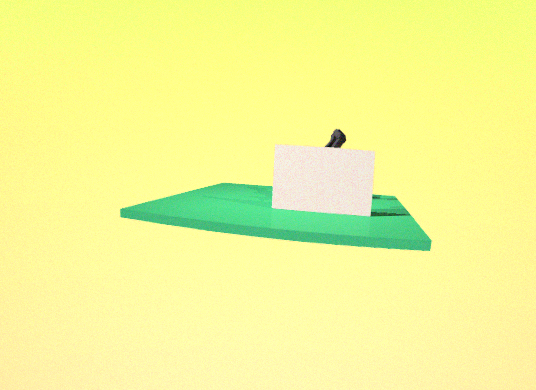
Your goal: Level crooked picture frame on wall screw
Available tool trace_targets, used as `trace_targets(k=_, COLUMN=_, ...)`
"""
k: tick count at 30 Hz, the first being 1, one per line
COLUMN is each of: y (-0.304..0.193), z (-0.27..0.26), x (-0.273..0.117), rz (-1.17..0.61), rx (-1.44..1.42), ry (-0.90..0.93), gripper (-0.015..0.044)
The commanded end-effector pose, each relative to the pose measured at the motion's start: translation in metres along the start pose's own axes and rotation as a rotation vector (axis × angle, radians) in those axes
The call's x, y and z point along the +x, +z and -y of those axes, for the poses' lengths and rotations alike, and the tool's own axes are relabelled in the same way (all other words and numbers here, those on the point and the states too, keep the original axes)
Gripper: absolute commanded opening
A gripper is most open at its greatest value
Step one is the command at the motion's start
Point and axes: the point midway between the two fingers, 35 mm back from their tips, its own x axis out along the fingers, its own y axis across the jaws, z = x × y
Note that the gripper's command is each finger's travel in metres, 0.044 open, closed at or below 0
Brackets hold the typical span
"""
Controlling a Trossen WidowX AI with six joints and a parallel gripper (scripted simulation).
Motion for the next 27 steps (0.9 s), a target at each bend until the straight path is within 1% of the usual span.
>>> trace_targets(k=1, y=-0.003, z=-0.004, x=0.004, rz=-0.01, rx=0.009, ry=0.01, gripper=0.026)
trace_targets(k=13, y=-0.003, z=-0.004, x=0.005, rz=-0.01, rx=0.009, ry=0.01, gripper=0.026)
trace_targets(k=27, y=-0.005, z=-0.005, x=0.026, rz=-0.011, rx=0.009, ry=0.011, gripper=0.026)
